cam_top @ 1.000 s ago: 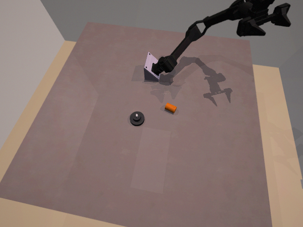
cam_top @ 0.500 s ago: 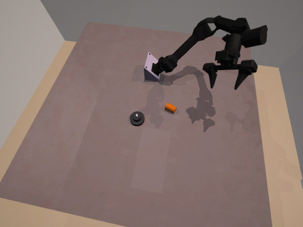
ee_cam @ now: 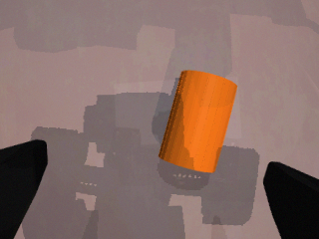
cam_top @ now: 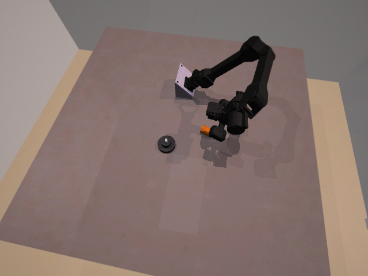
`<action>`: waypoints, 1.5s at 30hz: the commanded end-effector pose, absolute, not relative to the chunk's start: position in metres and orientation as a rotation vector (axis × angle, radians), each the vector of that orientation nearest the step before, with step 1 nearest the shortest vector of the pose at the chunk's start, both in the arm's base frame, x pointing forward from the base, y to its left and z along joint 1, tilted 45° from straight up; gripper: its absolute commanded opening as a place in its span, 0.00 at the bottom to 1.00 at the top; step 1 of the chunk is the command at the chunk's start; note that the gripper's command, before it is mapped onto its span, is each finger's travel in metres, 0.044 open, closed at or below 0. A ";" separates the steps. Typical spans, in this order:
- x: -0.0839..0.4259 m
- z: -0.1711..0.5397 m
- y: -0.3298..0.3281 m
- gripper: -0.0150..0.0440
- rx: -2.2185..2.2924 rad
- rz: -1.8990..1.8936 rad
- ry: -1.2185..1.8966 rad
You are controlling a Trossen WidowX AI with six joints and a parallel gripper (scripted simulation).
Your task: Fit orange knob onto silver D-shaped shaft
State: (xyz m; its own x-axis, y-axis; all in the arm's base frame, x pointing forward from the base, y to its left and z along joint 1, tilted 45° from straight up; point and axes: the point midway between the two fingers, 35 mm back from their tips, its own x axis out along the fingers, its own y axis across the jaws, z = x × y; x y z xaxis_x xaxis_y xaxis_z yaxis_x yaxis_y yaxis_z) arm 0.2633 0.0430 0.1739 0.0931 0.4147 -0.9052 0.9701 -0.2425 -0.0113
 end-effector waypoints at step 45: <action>0.250 0.102 0.095 1.00 1.722 -1.325 1.480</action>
State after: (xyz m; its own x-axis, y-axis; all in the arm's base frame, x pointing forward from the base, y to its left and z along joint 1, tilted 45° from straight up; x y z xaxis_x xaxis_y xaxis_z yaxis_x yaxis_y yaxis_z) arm 0.2524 0.0907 0.1075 -0.0623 0.4383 -0.8967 0.9410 -0.2735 -0.1991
